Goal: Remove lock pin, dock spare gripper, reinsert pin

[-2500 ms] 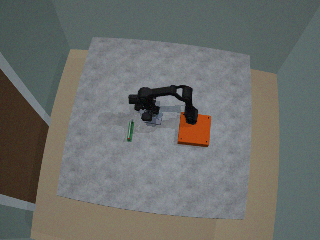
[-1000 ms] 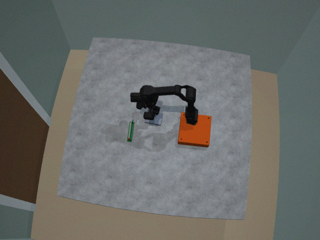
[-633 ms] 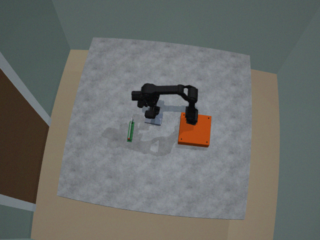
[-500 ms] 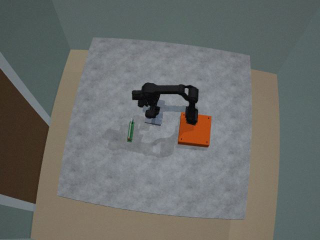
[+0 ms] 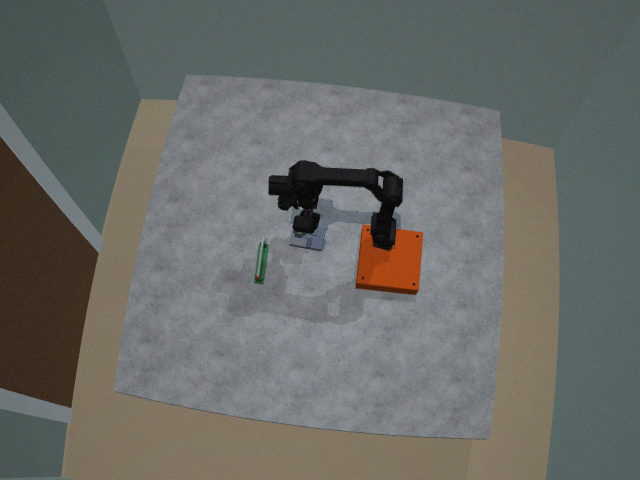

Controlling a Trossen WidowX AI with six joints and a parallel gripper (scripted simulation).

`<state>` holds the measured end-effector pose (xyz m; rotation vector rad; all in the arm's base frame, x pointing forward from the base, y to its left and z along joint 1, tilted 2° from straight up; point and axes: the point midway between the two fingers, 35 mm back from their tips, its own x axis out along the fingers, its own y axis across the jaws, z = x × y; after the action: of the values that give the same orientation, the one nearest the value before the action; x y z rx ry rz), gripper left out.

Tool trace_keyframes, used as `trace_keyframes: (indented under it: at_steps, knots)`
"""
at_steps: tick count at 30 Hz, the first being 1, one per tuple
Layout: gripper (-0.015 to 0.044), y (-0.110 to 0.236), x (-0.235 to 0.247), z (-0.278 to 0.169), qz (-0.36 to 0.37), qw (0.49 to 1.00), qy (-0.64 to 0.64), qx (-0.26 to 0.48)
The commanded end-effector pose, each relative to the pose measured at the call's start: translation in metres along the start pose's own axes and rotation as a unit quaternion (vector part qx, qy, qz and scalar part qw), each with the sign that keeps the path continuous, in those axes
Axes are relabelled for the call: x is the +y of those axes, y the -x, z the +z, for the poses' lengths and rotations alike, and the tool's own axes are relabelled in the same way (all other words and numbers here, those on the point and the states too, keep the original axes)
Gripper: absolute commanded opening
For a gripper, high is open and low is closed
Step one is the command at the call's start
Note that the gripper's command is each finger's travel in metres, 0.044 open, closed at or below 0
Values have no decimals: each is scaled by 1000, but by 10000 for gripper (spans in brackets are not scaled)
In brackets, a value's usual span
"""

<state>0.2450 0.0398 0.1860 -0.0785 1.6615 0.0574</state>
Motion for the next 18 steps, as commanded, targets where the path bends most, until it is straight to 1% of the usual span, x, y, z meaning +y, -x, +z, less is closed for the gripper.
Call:
trace_keyframes:
  at_steps: [1, 15, 16, 18]
  knots:
    - [440, 8, 0, -2, 1, 1000, -1, -14]
    - [440, 35, 0, -5, 6, 997, -1, -73]
    - [440, 30, 0, -4, 5, 998, 0, -64]
    - [440, 30, 0, -4, 5, 998, 0, -64]
